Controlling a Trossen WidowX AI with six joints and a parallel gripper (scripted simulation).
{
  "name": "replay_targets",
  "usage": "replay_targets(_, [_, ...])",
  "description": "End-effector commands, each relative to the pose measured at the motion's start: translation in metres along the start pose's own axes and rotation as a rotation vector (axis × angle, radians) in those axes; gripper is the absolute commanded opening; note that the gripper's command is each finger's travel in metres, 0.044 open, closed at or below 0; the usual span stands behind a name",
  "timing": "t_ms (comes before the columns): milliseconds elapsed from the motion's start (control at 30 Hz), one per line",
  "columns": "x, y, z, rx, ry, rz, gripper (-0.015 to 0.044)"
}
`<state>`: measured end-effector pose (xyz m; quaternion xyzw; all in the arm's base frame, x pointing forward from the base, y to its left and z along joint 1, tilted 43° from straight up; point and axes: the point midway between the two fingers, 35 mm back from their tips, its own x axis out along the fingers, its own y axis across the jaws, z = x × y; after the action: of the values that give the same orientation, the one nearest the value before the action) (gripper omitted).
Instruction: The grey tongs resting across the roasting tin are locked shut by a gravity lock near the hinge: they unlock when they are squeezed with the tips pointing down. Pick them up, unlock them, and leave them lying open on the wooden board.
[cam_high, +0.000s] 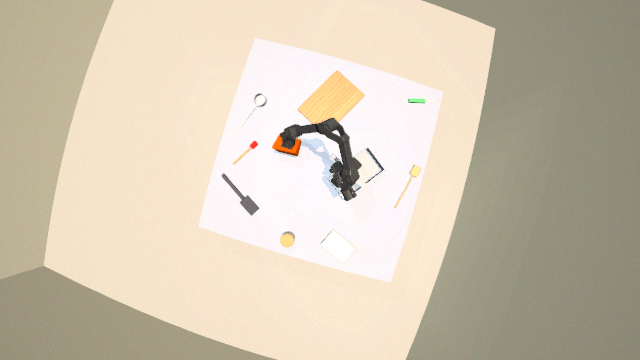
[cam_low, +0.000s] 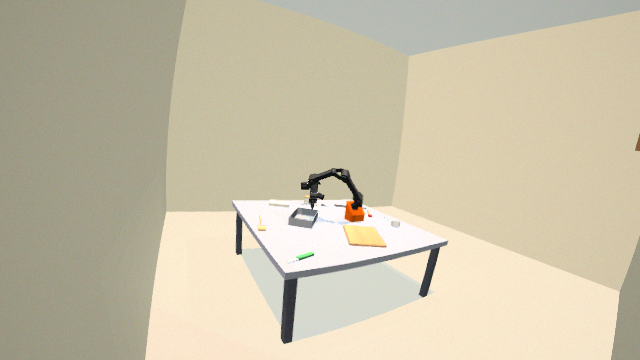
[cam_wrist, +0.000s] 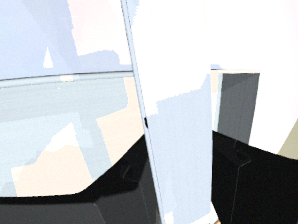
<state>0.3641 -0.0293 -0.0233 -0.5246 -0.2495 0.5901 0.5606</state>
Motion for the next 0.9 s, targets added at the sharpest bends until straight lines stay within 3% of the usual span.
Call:
replay_targets(0, [-0.0118, -0.0096, 0.0000, -0.017, 0.006, 0.001, -0.0150])
replay_targets(300, [-0.0106, -0.0092, 0.0004, -0.017, -0.002, 0.033, -0.0150])
replay_targets(867, [-0.0079, -0.0089, -0.0085, -0.016, 0.010, 0.522, -0.0150])
